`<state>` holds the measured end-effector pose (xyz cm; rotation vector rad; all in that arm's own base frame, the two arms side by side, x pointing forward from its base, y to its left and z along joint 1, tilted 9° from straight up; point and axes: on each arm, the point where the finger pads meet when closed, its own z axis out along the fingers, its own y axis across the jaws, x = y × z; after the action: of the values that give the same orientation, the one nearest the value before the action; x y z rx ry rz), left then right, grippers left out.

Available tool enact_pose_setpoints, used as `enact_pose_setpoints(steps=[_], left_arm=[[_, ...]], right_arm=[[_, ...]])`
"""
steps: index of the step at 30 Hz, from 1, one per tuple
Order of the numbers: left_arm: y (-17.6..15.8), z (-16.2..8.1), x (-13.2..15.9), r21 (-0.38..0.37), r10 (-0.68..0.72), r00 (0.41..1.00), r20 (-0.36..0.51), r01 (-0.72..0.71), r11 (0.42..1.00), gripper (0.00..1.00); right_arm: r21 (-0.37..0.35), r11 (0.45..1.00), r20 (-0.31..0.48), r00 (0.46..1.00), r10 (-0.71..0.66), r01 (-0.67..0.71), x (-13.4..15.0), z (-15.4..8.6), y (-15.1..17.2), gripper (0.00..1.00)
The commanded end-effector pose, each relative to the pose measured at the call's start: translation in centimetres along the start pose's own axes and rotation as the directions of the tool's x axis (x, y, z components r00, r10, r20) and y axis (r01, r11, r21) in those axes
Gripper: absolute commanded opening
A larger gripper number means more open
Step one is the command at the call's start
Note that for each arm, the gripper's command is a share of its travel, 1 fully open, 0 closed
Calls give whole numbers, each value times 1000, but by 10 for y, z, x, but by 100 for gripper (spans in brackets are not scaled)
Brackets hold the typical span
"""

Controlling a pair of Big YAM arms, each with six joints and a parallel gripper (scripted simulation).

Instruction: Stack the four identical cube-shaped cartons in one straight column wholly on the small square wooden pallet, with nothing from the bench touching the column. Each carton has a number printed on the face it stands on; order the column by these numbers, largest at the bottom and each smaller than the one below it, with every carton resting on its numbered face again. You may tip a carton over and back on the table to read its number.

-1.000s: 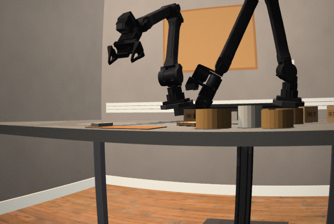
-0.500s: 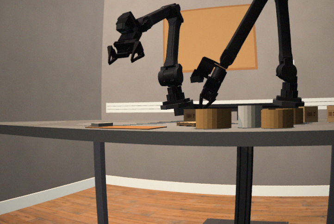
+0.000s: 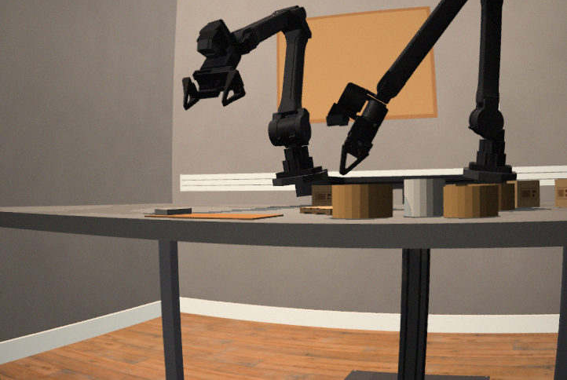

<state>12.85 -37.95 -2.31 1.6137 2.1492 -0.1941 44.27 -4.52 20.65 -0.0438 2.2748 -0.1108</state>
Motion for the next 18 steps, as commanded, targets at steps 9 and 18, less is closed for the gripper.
enact_pose_setpoints(steps=[9, 18], left_arm=[[2, 21, -24, -6, -12, 999, 37, 12, 1000, 83], [2, 21, -24, -6, -12, 999, 37, 13, 1000, 83]], right_arm=[[11, 1000, 53, 999, -10, 9, -31, -8, -5, 100], [11, 1000, 53, 999, -10, 9, -31, -8, -5, 100]])
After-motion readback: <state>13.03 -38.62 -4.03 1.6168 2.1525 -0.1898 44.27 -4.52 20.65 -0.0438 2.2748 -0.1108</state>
